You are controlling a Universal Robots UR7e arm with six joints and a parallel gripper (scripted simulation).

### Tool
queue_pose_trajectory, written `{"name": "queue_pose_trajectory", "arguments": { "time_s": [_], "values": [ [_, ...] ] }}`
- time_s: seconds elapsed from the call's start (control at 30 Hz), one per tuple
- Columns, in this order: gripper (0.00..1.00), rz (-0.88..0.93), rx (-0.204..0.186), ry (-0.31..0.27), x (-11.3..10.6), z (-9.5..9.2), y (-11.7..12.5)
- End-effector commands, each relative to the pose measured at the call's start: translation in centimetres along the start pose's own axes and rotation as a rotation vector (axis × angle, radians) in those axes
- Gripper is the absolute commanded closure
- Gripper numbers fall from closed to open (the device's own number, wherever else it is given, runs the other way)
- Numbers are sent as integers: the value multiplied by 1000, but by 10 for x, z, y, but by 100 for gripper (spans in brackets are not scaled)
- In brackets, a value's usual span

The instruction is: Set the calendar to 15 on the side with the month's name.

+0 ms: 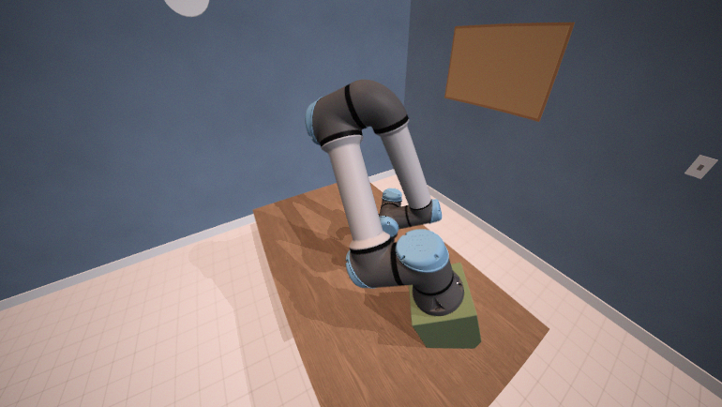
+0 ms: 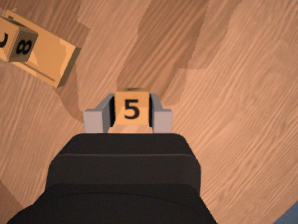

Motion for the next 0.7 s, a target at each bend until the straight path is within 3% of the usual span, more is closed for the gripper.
{"name": "queue_pose_trajectory", "arguments": {
  "time_s": [0.0, 0.07, 0.1, 0.23, 0.37, 0.43, 0.47, 0.53, 0.57, 0.67],
  "values": [
    [43, 0, -1, 1, 0, 0, 0],
    [43, 0, -1, 1, 0, 0, 0],
    [37, 0, -1, 1, 0, 0, 0],
    [37, 0, -1, 1, 0, 0, 0],
    [25, 0, -1, 1, 0, 0, 0],
    [25, 0, -1, 1, 0, 0, 0],
    [19, 0, -1, 1, 0, 0, 0],
    [19, 0, -1, 1, 0, 0, 0],
    [13, 0, -1, 1, 0, 0, 0],
    [13, 0, -1, 1, 0, 0, 0]
  ]
}}
Point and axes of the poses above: the point where the finger pads meet when closed, its own z axis out along the fingers, its own y axis across the jaws, x = y × z, the point moved 4 cm from there along -z, back along the fingers, and after that the axes turned 14 degrees about z, right-handed, at the moved point
